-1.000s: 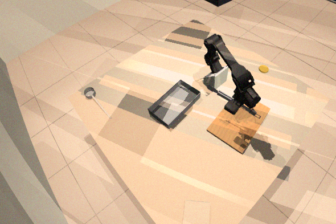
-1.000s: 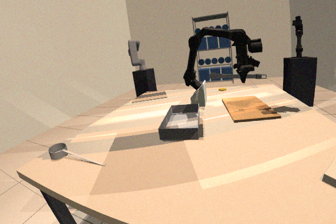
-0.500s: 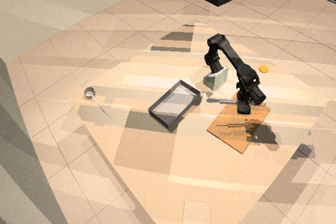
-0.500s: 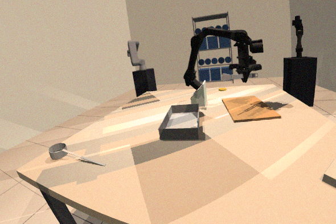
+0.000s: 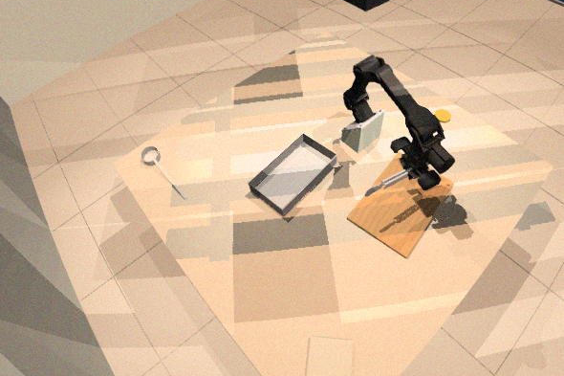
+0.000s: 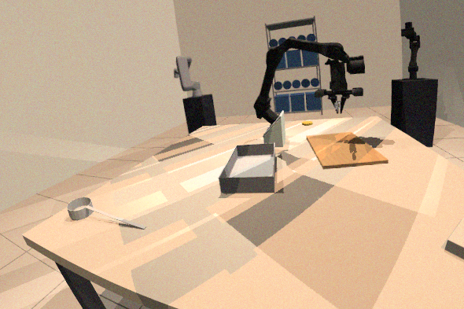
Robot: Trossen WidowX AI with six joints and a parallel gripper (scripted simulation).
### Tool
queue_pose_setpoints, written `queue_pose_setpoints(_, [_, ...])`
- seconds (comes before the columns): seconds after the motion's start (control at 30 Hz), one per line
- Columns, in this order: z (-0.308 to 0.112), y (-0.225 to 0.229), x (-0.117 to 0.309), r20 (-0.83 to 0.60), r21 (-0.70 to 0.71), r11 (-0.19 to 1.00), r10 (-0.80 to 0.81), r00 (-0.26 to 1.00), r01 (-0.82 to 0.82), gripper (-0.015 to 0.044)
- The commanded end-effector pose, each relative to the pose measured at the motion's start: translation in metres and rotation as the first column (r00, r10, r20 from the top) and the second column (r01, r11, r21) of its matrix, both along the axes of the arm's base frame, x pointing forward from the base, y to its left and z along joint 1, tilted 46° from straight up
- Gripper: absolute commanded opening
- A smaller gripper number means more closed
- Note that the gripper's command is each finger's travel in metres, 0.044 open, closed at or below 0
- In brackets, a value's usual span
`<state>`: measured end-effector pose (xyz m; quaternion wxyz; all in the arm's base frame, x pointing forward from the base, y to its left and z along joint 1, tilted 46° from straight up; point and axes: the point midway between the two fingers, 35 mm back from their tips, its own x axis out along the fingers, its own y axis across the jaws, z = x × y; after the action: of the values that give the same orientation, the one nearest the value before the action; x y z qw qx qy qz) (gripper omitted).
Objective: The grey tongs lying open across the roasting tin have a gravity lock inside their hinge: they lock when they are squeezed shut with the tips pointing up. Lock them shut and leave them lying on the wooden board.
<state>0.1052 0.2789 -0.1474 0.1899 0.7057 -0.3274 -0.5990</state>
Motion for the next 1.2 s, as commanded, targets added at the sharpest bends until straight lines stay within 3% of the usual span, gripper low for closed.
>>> queue_pose_setpoints(0.0, [-0.004, 0.001, -0.009, -0.128, -0.004, 0.992, 0.128, 0.983, -0.130, -0.0150])
queue_pose_setpoints(0.5, [-0.005, 0.000, -0.010, -0.131, -0.014, 0.987, 0.156, 0.979, -0.159, -0.0150])
queue_pose_setpoints(0.83, [-0.011, -0.014, -0.019, 0.112, -0.189, 0.920, 0.367, 0.923, -0.343, -0.0150])
queue_pose_setpoints(1.17, [-0.012, -0.015, -0.028, 0.345, -0.338, 0.779, 0.624, 0.701, -0.528, -0.0150])
